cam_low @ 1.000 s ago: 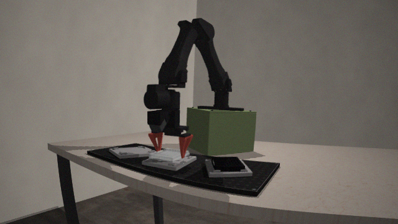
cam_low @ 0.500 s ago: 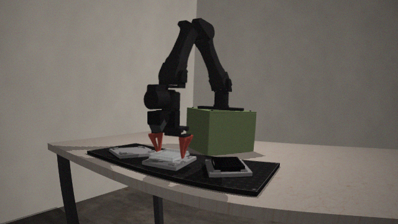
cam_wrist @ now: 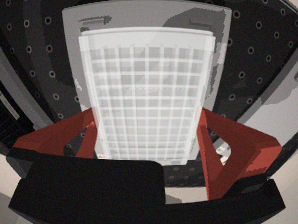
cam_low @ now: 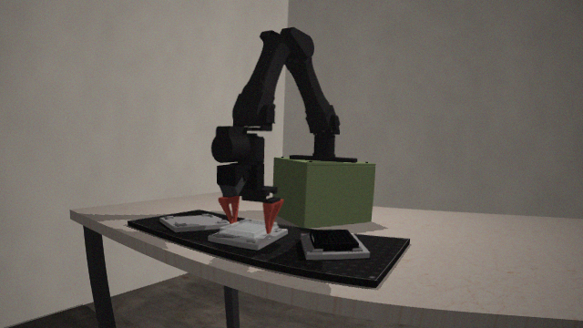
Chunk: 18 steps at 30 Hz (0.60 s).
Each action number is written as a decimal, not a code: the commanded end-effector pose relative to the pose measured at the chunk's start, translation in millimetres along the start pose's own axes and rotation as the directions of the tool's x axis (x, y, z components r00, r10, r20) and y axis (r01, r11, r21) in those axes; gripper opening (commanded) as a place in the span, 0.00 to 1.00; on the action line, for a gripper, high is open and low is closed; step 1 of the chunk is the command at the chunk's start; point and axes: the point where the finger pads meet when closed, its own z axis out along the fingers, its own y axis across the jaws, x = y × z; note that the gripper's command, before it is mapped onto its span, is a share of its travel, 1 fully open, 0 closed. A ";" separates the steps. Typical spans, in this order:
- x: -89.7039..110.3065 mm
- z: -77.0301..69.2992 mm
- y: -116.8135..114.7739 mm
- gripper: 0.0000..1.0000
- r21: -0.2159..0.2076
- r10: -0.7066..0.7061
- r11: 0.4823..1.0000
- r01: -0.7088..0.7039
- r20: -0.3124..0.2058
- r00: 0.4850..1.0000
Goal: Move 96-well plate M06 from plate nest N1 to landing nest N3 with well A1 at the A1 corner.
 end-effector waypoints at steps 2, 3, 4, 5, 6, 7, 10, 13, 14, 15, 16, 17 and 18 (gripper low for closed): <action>-24.3 -12.0 -0.5 0.00 0.009 -0.004 1.000 0.003 0.071 0.997; -23.4 -10.5 -0.6 0.00 0.008 -0.003 1.000 0.002 0.068 0.998; -22.5 -8.7 -0.6 0.00 0.007 -0.003 1.000 0.002 0.064 0.998; -21.5 -7.0 -0.5 0.00 0.007 -0.003 1.000 0.002 0.059 0.998; -21.5 -6.6 -0.5 0.00 0.007 -0.003 1.000 0.002 0.059 0.998; -21.5 -6.6 -0.5 0.00 0.007 -0.003 1.000 0.002 0.059 0.998; -23.9 -9.8 -1.0 0.00 0.008 -0.003 1.000 0.002 0.068 0.998; -21.2 -4.9 -0.8 0.00 0.006 -0.002 1.000 0.002 0.056 0.998; -20.3 -3.3 -0.7 0.00 0.006 -0.002 1.000 0.002 0.053 0.999; -20.6 -3.5 -0.8 0.00 0.006 -0.002 1.000 0.002 0.054 0.999; -21.6 -4.7 -1.0 0.00 0.007 -0.002 1.000 0.002 0.057 0.998; -20.3 -4.3 -0.9 0.00 0.006 -0.002 1.000 0.002 0.052 0.999; -18.5 -2.8 -0.6 0.00 0.004 -0.002 1.000 0.002 0.045 0.999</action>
